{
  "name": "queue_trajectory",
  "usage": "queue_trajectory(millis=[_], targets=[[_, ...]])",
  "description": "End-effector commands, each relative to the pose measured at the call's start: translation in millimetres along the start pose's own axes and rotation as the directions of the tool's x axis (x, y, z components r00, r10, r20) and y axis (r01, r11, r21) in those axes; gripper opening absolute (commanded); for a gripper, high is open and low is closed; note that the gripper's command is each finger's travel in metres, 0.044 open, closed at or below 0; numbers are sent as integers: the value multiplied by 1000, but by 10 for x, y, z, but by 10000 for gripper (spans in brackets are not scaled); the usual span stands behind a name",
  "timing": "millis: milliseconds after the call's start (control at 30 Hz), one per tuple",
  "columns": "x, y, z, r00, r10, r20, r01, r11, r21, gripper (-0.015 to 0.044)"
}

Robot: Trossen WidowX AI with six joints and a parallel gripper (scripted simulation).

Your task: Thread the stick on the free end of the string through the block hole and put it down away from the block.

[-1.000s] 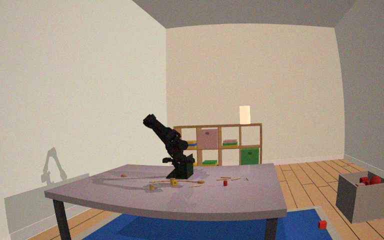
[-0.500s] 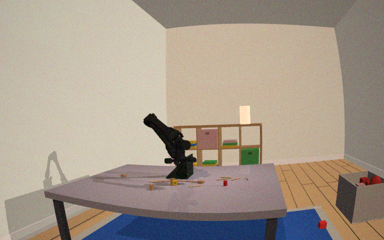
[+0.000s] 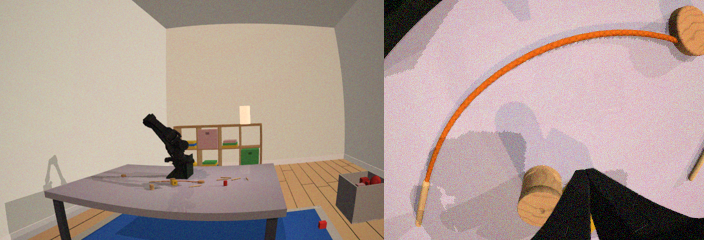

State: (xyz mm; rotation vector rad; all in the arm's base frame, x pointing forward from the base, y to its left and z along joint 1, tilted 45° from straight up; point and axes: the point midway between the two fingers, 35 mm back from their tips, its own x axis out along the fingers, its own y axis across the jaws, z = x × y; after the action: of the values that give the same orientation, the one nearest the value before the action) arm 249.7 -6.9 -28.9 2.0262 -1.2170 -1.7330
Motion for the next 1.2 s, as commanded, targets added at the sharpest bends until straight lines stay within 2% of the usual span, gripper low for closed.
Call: queue_trajectory(millis=[0,67,233,400,533,700,867,1033,1167], targets=[[-1,84,-124,1000,6,-3,-2,671,742,0],[-1,101,-148,1000,5,-2,-1,527,850,0],[-2,128,-187,1000,5,-2,1,246,969,0],[-2,154,-221,1000,5,-2,2,-55,998,0],[-2,178,-253,1000,5,-2,3,-297,955,0],[-2,204,-286,1000,4,-2,4,-569,822,0],[-2,235,-323,1000,5,-2,5,-791,612,0],[-2,263,-356,1000,5,-2,5,-938,347,0],[-1,289,-385,1000,5,-2,5,-994,110,0]])
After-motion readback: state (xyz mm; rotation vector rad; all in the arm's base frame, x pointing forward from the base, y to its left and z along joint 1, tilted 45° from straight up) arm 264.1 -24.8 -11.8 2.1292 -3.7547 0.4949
